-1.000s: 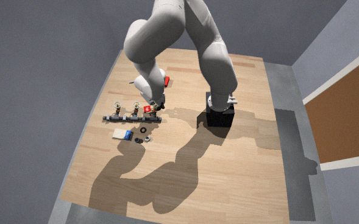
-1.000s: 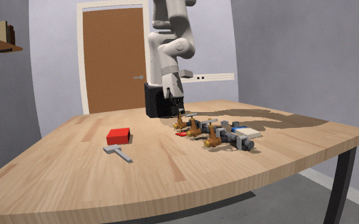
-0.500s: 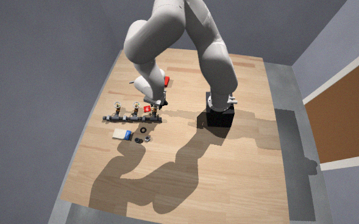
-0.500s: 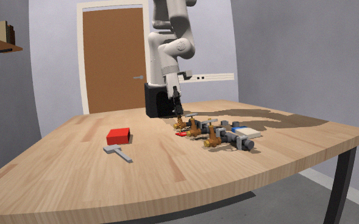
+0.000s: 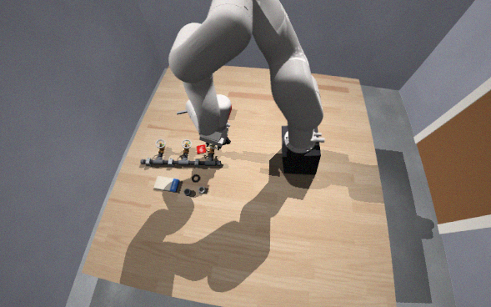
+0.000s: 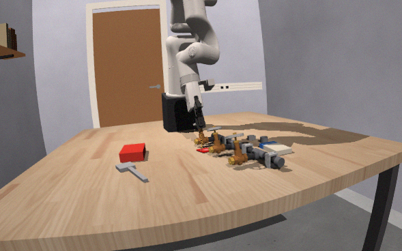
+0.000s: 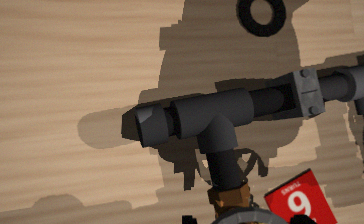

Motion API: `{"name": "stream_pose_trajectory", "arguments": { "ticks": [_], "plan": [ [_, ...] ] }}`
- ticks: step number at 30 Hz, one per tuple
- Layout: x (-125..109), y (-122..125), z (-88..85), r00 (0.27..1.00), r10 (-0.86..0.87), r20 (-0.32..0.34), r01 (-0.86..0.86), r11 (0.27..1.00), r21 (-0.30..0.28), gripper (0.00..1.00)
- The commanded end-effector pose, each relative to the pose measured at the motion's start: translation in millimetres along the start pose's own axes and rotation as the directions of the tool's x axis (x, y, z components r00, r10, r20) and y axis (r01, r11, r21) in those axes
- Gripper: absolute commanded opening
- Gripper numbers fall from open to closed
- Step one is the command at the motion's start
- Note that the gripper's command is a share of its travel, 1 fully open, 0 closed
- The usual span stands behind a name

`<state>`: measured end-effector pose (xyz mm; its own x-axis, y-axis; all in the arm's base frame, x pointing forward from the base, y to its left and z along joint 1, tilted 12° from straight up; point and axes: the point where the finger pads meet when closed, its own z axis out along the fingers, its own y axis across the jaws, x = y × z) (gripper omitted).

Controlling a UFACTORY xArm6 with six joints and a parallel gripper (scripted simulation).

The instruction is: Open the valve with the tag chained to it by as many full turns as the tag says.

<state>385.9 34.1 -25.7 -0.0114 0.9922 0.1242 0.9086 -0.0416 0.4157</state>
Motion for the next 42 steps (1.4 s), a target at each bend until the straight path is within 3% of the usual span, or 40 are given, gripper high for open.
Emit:
{"name": "stream_pose_trajectory", "arguments": {
  "ticks": [1, 24, 25, 42],
  "plan": [
    [0.3, 0.8, -0.2, 0.999, -0.005, 0.041, 0.008, 0.998, -0.066, 0.00],
    [0.3, 0.8, -0.2, 0.999, -0.005, 0.041, 0.008, 0.998, -0.066, 0.00],
    [0.3, 0.8, -0.2, 0.999, -0.005, 0.041, 0.008, 0.998, -0.066, 1.00],
    [0.3, 0.8, -0.2, 0.999, -0.005, 0.041, 0.008, 0.998, -0.066, 1.00]
  ]
}}
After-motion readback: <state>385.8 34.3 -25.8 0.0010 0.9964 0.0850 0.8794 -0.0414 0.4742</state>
